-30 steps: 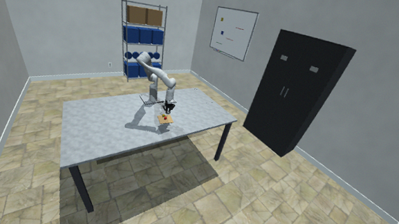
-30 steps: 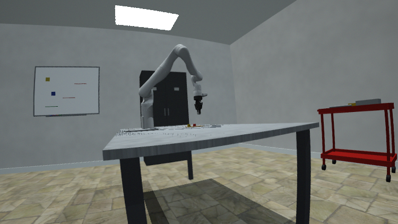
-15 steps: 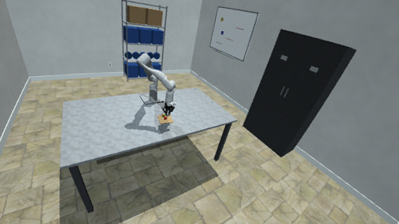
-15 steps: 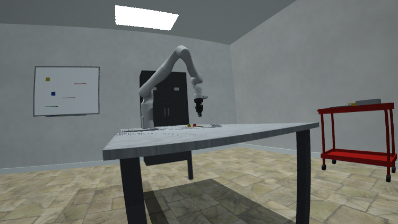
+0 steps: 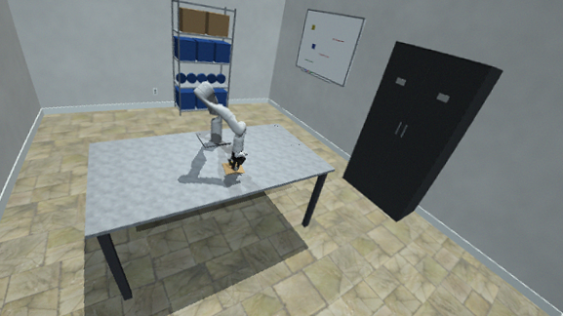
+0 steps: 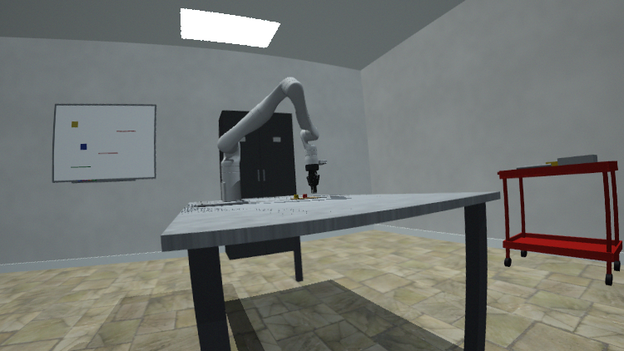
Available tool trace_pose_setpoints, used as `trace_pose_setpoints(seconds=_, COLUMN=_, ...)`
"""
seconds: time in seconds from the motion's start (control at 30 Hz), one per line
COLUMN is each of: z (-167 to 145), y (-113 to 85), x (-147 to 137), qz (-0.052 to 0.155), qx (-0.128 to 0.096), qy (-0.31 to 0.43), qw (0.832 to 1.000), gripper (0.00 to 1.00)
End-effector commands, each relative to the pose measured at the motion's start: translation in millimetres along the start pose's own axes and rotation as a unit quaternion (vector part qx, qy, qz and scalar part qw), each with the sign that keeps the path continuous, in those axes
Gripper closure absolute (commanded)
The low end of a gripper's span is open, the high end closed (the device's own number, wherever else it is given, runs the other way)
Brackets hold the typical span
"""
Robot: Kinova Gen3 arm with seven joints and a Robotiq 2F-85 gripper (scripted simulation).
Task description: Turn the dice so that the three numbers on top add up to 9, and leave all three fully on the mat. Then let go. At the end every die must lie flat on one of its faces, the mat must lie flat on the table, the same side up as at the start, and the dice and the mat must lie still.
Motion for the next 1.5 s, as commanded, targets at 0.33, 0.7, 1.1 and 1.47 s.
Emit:
trace_pose_setpoints(seconds=0.33, z=-3.4, y=15.2, x=-4.0, qz=0.002, qx=-0.006, qy=-0.003, qw=1.0, gripper=0.85)
trace_pose_setpoints(seconds=0.7, z=-3.4, y=15.2, x=-4.0, qz=0.002, qx=-0.006, qy=-0.003, qw=1.0, gripper=0.85)
trace_pose_setpoints(seconds=1.1, z=-3.4, y=15.2, x=-4.0, qz=0.002, qx=-0.006, qy=-0.003, qw=1.0, gripper=0.85)
trace_pose_setpoints(seconds=1.47, z=-3.4, y=15.3, x=-4.0, qz=0.002, qx=-0.006, qy=-0.003, qw=1.0, gripper=0.85)
Point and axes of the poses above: the point where the finger pads meet when closed, its own y axis out along the fingers, its own x axis across the jaws, z = x × y, the point moved 1 cm from there along -y, back along the fingers, and after that the axes turned 7 degrees about y, right-handed, at the moved point
